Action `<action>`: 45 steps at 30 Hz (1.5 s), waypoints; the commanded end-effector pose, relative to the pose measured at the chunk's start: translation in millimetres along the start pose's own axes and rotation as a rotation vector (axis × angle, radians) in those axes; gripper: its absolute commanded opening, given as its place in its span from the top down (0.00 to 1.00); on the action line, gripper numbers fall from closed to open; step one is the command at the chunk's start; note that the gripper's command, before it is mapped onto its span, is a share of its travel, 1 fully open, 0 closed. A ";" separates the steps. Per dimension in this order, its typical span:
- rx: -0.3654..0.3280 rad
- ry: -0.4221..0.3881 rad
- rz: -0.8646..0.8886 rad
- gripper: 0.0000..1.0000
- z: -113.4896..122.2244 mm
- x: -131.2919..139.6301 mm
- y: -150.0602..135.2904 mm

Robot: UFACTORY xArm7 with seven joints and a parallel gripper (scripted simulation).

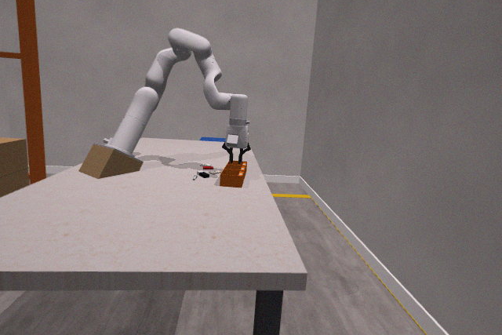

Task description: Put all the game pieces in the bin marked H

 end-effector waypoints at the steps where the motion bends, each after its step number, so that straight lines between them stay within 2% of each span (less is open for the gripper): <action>1: -0.005 -0.001 0.000 0.69 21.7 0.0 -1.3; 15: -0.005 -0.001 0.000 0.69 25.2 0.0 -1.1; 16: -0.005 -0.001 -0.050 0.59 25.2 -4.9 5.6; 18: -0.005 -0.001 -0.150 0.59 25.2 -14.6 19.2; 26: 0.002 -0.005 -0.341 0.59 25.2 -53.6 72.2; 31: 0.005 -0.007 -0.419 0.59 25.2 -55.4 74.1; 32: 0.005 -0.008 -0.495 0.59 25.2 -56.0 75.0; 39: -0.004 -0.002 -0.656 0.59 25.2 -55.9 76.8; 45: -0.004 -0.002 -0.660 0.59 25.2 -54.5 75.0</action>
Point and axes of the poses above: the point where the finger pads meet when closed, its own z axis back along the fingers, its own y axis across the jaws, x = y × z, the point moved 10 cm from there along z, back along the fingers, and after that the axes turned 12 degrees about -z, right-handed, at the moved point
